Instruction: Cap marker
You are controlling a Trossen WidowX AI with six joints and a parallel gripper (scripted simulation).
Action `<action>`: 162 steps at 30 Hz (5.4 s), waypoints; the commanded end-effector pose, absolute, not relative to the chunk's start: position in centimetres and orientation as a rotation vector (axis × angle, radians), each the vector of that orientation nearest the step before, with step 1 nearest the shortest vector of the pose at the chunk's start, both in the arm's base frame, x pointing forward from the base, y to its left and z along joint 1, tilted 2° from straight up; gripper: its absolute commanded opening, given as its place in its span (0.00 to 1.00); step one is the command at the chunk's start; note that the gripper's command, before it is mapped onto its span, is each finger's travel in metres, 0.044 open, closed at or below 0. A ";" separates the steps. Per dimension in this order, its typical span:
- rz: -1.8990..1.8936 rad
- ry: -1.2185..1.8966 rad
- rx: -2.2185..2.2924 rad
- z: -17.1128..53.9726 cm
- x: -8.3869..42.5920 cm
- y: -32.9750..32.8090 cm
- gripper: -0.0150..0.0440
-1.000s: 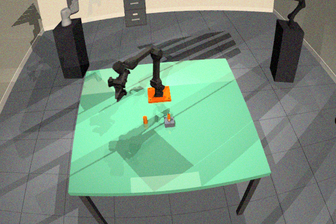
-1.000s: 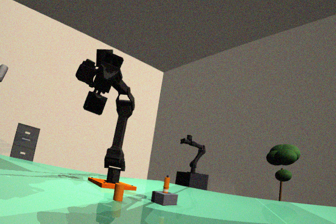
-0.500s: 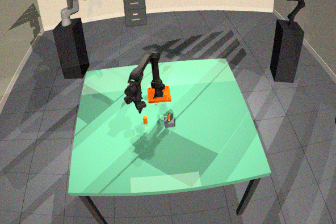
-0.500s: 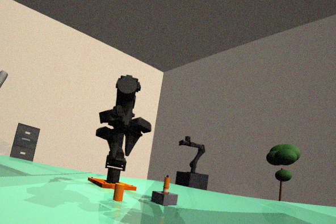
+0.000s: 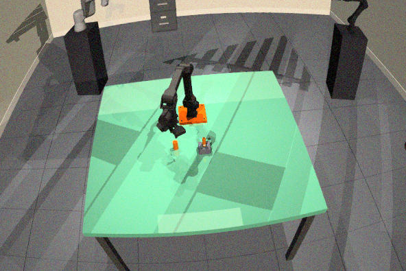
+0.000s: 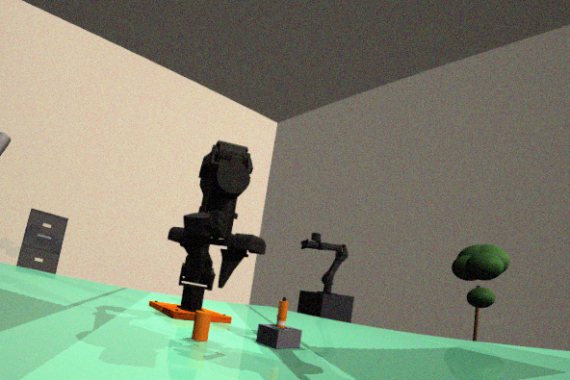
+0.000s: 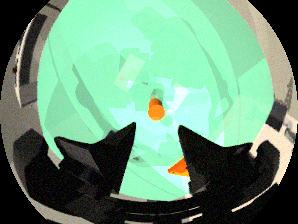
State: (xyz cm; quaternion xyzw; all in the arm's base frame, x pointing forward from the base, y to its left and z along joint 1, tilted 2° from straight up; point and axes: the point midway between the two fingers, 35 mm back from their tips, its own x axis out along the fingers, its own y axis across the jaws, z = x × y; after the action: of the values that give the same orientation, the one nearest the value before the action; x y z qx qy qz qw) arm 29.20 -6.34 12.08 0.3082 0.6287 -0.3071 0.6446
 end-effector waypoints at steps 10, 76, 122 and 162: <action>-0.704 1.451 0.692 8.6 29.0 -6.2 0.68; -0.703 1.451 0.692 7.6 29.2 -6.2 0.25; -0.694 1.455 0.702 13.9 30.4 5.9 0.25; -0.691 1.458 0.705 12.8 29.5 10.4 0.25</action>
State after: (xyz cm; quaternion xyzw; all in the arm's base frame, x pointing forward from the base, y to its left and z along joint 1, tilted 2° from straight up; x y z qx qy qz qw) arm 29.62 10.39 13.44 0.3082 0.6374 -0.3012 0.6387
